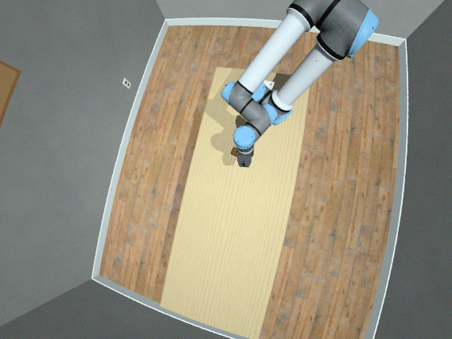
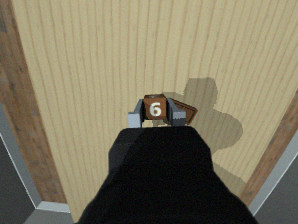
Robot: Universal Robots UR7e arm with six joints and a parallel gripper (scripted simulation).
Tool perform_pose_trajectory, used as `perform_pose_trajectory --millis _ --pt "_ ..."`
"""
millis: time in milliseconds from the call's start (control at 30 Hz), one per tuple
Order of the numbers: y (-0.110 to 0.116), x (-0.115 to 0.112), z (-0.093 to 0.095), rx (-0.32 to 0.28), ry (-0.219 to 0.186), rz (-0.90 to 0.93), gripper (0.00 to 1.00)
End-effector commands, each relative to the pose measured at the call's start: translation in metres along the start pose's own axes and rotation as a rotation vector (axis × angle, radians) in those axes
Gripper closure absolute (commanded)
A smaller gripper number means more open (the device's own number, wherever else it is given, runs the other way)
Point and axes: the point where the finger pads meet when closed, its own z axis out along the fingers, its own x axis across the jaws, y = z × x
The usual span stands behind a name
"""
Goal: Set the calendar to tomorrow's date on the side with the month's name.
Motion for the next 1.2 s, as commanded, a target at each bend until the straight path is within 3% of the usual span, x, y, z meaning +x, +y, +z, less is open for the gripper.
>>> perform_pose_trajectory --millis 0,1167 --pt "-0.002 -0.009 0.000 0.004 -0.004 -0.174 0.43" --pt "0.000 -0.056 0.001 0.013 0.007 -1.064 0.43"
